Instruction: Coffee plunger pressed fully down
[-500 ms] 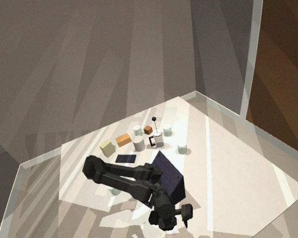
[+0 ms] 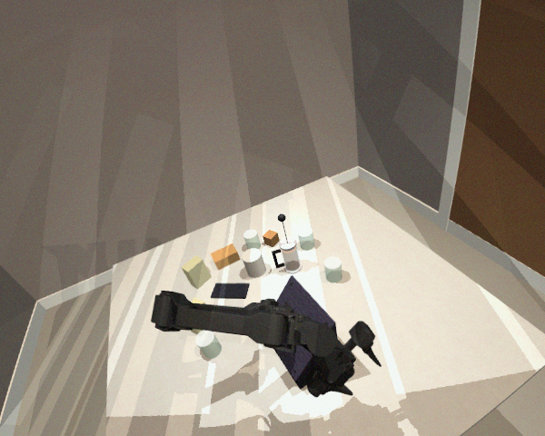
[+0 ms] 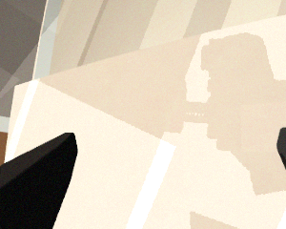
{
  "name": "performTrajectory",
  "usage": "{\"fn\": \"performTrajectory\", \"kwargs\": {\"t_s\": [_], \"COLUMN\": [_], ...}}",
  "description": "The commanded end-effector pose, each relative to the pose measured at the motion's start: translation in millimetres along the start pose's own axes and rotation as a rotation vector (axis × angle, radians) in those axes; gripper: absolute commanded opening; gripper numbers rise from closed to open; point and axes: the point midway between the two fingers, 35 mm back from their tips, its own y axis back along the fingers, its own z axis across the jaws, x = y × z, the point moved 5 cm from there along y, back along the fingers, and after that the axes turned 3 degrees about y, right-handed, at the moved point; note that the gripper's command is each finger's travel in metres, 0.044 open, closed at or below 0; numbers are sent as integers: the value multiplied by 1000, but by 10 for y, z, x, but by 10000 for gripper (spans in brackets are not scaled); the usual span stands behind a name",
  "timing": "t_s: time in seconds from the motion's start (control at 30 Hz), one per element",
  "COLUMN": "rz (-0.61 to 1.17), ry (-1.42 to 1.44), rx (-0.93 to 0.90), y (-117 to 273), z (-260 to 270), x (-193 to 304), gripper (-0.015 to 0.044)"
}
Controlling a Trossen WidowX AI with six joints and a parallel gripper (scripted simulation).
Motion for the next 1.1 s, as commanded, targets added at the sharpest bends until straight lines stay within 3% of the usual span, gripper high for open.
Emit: {"fn": "performTrajectory", "kwargs": {"t_s": [0.0, 0.53, 0.8, 1.07], "rz": [-2, 58, 137, 306], "ry": [162, 832, 1199, 1556], "rx": [-204, -953, -1303, -1647], "y": [200, 1455, 2220, 2968], "z": [512, 1943, 2146, 1950], "x": [63, 992, 1772, 2619], "gripper": [440, 440, 440, 440]}}
